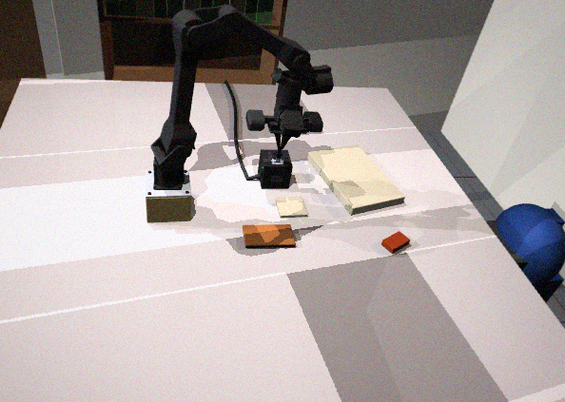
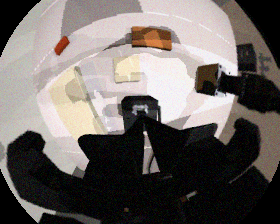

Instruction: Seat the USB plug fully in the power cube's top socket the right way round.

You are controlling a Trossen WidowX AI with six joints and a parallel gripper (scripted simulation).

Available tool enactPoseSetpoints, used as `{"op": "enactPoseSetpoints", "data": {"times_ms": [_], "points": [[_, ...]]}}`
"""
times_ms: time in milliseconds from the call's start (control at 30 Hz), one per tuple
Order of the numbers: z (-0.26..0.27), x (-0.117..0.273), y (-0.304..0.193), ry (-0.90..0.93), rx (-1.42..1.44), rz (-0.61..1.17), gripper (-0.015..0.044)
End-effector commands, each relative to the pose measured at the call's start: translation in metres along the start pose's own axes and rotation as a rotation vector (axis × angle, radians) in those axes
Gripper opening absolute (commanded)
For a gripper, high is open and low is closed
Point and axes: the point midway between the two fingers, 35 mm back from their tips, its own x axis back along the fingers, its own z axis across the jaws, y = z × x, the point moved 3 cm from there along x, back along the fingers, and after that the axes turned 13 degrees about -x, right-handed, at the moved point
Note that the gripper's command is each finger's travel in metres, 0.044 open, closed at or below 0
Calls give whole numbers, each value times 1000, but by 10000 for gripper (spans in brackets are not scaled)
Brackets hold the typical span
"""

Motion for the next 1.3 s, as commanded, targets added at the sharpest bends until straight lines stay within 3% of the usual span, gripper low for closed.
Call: {"op": "enactPoseSetpoints", "data": {"times_ms": [0, 1267], "points": [[0, -1, 0, -2, 0, -1, 0], [0, -6, 0, -2, 0, -1, 0]]}}
